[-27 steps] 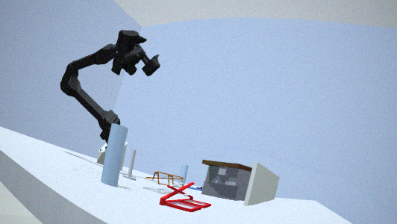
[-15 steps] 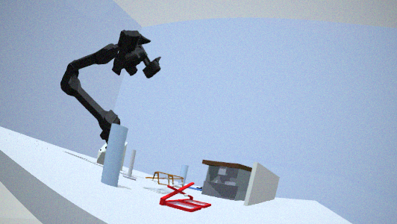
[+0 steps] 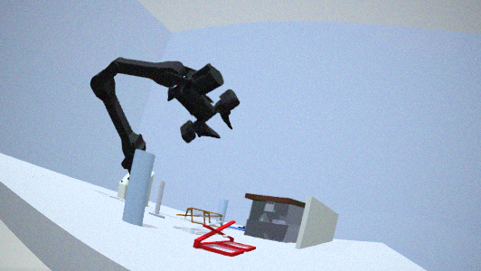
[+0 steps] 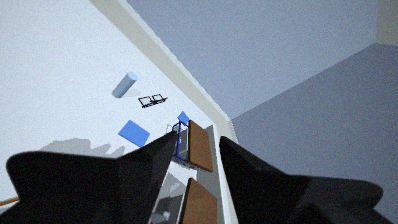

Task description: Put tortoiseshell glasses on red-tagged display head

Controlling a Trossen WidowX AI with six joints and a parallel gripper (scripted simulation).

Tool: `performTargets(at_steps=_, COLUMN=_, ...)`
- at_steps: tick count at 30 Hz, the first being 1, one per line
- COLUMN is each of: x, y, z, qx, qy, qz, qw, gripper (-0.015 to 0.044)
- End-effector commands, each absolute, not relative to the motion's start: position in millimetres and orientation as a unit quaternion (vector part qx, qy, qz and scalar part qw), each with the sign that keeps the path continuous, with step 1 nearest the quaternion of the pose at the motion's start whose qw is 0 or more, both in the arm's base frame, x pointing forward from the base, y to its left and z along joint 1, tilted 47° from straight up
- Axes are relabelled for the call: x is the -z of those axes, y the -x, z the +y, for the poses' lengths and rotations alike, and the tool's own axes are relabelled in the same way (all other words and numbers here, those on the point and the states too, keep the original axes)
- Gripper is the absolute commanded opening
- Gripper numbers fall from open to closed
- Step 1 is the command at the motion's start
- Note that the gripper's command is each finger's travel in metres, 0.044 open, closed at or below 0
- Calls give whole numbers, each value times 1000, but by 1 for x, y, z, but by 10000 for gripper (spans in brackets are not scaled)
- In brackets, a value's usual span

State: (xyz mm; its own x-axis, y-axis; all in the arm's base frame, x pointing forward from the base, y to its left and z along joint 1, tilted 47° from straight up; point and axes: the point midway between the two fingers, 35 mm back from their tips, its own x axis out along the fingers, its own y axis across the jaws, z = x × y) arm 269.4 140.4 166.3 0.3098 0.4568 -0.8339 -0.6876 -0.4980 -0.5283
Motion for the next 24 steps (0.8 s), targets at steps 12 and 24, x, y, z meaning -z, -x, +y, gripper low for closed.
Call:
performTargets(at_steps=12, x=-63, y=-288, z=0, qx=-191, qy=635, qz=652, qw=368, gripper=200)
performTargets(at_steps=24, x=-62, y=-286, z=-5, qx=-165, qy=641, qz=659, qw=357, gripper=120)
